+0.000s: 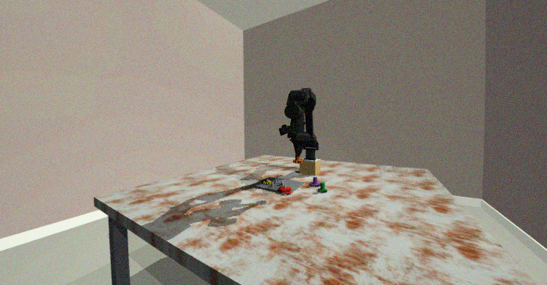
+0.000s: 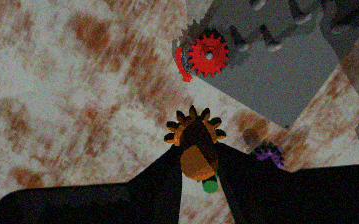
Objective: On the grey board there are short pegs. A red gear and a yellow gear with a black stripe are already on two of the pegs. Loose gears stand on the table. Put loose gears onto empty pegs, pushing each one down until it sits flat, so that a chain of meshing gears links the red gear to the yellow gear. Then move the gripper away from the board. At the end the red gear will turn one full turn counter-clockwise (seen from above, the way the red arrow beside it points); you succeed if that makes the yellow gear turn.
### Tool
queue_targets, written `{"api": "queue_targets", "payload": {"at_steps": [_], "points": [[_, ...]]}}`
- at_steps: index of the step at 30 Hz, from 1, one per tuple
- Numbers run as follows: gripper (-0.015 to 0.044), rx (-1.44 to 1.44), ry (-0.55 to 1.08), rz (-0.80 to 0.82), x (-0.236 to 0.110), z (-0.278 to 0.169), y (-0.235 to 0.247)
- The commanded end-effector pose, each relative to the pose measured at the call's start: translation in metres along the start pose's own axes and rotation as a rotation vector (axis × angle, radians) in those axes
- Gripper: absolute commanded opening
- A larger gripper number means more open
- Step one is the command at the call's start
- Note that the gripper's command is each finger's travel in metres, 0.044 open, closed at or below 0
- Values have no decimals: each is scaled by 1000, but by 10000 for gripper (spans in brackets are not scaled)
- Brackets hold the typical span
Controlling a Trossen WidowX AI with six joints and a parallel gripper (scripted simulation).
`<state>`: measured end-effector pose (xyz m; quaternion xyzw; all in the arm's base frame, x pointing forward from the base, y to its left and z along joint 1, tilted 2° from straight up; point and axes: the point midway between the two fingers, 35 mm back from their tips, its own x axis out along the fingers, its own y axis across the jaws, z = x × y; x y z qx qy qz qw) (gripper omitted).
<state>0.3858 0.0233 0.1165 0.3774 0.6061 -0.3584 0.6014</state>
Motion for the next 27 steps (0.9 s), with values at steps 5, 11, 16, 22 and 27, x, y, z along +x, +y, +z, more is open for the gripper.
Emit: {"api": "queue_targets", "payload": {"at_steps": [5,11,16,22,27], "points": [[0,-2,2,-1,13,11,-9],[0,-2,1,-2,22,19,-16],[0,-2,1,-2,29,26,-22],[0,-2,0,-3,38,33,-30],[0,-2,0,-3,46,38,-37]]}}
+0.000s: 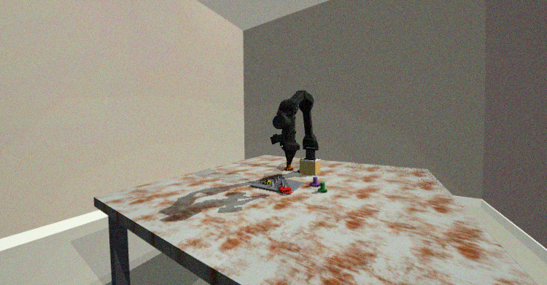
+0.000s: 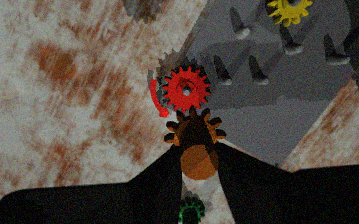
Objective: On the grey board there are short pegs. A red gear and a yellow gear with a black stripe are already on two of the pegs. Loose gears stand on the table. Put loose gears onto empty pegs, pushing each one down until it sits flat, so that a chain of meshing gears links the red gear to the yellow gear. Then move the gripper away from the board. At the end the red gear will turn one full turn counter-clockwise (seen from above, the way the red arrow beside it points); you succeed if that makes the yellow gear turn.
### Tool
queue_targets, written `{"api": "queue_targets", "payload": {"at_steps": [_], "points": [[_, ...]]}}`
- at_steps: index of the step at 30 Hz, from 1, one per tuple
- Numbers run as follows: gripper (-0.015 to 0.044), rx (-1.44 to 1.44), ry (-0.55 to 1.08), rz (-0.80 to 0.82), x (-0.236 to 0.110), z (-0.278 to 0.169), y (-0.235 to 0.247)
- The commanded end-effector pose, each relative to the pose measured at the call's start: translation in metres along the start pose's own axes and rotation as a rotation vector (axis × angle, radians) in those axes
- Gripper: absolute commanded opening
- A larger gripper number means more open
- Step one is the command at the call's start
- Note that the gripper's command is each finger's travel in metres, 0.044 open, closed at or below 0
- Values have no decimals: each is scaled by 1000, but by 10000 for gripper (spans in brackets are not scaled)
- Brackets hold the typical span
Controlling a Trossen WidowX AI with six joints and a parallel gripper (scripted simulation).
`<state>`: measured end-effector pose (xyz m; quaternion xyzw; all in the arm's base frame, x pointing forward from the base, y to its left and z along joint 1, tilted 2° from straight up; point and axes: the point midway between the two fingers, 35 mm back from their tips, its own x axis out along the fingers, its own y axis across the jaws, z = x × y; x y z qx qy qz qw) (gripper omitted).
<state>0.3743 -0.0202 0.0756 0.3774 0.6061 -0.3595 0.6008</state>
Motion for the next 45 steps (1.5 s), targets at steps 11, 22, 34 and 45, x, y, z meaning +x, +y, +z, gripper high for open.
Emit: {"api": "queue_targets", "payload": {"at_steps": [11,22,34,45], "points": [[0,-4,-1,-3,22,15,-21],[0,-4,-1,-4,38,24,-39],[0,-4,-2,-4,37,25,-41],[0,-4,-2,-4,37,25,-41]]}}
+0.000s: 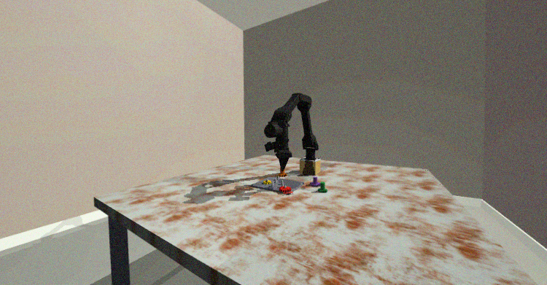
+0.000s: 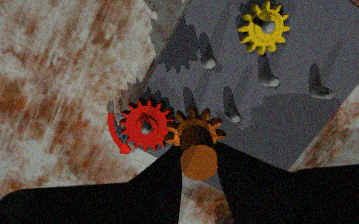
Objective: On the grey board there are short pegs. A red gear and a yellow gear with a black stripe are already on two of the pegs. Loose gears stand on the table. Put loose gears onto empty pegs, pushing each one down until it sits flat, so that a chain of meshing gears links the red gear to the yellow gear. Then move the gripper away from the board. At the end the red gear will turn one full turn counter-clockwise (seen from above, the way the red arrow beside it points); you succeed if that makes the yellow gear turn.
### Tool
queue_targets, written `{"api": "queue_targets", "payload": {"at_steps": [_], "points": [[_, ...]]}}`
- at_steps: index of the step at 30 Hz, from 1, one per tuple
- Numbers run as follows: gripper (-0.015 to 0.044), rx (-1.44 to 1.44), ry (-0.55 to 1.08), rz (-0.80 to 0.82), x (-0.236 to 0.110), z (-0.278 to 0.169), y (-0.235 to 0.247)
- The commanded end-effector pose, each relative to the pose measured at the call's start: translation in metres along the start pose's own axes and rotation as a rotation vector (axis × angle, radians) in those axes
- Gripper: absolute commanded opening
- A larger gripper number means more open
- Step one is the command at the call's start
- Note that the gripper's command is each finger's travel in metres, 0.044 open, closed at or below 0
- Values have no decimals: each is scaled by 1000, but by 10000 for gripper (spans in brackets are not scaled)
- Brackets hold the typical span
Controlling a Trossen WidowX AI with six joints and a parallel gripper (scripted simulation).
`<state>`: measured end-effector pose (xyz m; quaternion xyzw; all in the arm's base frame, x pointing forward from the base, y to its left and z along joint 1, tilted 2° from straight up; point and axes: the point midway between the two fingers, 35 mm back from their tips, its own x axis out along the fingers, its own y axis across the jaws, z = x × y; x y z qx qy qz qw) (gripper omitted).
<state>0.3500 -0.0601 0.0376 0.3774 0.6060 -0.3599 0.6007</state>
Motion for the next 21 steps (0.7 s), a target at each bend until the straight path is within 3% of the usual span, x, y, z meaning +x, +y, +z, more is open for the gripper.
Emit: {"api": "queue_targets", "payload": {"at_steps": [1,21], "points": [[0,-5,-1,-3,0,0,-1],[0,-210,-1,-4,24,0,-1]]}}
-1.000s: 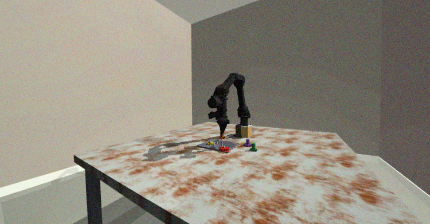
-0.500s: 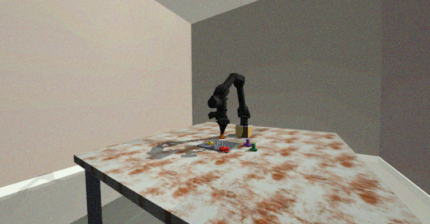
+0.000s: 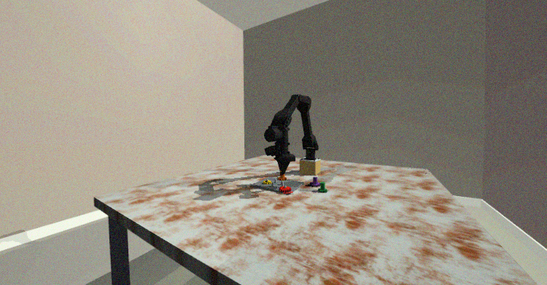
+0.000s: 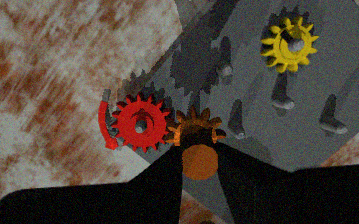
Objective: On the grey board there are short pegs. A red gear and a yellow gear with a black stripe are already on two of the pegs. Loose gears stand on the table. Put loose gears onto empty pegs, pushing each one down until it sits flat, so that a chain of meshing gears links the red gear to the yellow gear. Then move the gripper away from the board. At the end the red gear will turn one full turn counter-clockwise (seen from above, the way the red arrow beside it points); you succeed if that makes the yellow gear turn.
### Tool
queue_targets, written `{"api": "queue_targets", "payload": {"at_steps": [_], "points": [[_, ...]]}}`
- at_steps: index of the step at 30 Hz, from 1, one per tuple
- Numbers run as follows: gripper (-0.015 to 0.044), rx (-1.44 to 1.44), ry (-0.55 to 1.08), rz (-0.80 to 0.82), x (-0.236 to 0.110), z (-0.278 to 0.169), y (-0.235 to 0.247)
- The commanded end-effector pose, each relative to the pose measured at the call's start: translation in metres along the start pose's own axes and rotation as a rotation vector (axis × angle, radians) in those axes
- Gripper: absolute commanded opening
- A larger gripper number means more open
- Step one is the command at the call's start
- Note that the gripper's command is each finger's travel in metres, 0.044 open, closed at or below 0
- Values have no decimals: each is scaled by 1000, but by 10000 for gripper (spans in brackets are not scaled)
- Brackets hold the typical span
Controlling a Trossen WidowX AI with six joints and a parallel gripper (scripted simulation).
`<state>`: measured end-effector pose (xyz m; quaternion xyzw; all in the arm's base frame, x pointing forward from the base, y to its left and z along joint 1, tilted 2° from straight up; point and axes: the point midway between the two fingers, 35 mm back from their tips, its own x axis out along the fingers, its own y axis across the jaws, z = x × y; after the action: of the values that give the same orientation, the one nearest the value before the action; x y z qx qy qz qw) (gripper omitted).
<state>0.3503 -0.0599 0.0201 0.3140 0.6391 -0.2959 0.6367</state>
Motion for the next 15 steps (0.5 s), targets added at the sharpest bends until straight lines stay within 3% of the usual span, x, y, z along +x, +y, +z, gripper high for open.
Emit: {"api": "queue_targets", "payload": {"at_steps": [1,15], "points": [[0,4,1,-5,8,0,-1],[0,329,0,-5,28,-1,-1]]}}
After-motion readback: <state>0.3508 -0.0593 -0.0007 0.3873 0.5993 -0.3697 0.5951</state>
